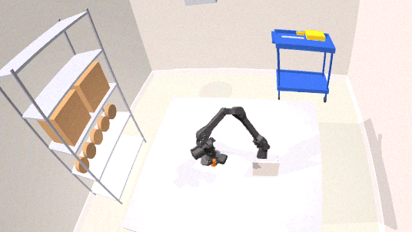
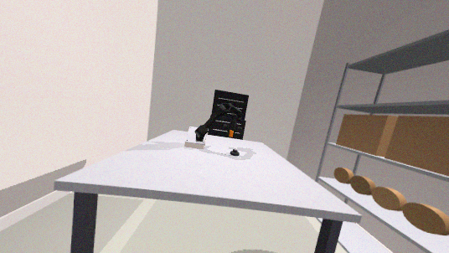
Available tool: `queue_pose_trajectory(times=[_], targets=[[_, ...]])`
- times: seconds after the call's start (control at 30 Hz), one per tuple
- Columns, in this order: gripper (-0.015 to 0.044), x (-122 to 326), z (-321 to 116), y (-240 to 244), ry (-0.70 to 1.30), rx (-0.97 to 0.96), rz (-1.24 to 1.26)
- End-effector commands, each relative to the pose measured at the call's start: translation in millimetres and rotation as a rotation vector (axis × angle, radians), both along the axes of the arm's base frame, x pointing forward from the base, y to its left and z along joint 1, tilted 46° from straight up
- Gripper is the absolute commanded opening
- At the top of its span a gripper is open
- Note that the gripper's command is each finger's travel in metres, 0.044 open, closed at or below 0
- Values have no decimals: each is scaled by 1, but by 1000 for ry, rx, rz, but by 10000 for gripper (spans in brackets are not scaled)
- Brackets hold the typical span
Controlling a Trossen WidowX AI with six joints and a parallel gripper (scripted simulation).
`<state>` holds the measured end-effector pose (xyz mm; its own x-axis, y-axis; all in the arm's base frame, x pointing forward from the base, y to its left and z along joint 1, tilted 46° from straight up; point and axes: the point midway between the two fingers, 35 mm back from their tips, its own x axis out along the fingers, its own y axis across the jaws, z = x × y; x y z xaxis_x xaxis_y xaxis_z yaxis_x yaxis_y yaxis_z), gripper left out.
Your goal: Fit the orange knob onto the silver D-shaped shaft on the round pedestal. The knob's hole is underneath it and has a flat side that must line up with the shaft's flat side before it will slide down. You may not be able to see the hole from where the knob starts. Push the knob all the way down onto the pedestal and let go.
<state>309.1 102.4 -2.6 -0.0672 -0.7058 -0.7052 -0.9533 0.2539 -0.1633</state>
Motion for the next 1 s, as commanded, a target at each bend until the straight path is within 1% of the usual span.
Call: queue_pose_trajectory(times=[0.0, 0.97], targets=[[0, 6, 10, -6, -18, 12, 8], [0, 28, 50, -86, -20, 13, 12]])
